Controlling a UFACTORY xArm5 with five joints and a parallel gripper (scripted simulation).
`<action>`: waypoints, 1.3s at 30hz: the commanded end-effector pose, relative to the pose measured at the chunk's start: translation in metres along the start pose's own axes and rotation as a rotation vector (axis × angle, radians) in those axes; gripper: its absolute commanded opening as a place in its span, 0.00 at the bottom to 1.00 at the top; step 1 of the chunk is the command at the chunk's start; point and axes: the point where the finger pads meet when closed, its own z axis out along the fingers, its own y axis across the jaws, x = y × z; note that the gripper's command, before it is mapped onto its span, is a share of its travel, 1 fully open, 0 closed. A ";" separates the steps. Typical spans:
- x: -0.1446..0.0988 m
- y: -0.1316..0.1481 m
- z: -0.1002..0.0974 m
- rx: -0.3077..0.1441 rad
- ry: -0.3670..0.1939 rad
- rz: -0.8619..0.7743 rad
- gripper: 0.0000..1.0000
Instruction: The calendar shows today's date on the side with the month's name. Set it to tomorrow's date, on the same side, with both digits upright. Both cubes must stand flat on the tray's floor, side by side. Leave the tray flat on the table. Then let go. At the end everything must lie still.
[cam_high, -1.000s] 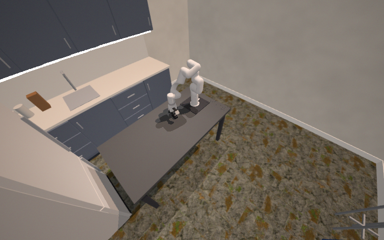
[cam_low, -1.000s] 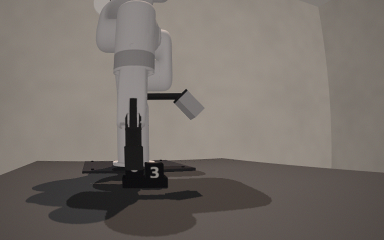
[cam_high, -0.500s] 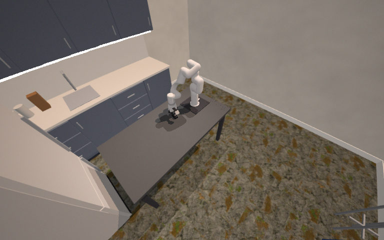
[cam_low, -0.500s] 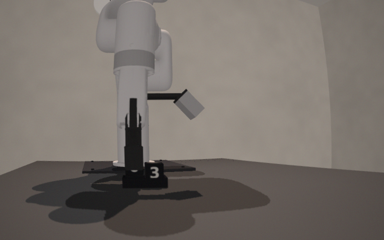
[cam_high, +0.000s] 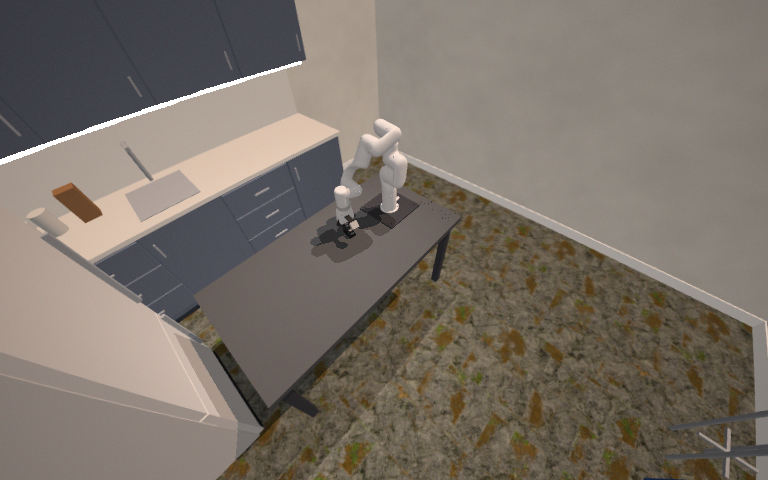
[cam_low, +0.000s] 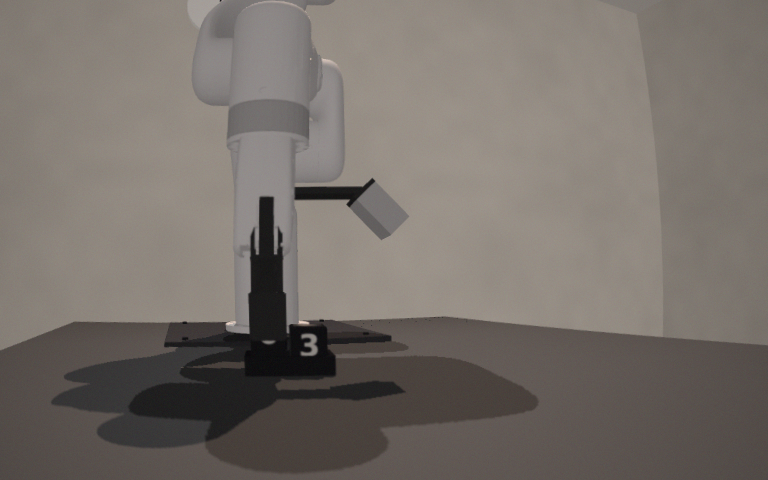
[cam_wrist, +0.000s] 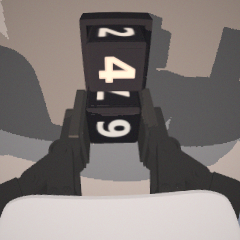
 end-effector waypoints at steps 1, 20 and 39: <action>0.000 0.001 0.000 -0.003 0.000 0.000 0.29; 0.000 0.001 0.006 -0.003 0.000 0.000 0.29; 0.000 0.001 0.009 -0.003 0.000 0.000 0.29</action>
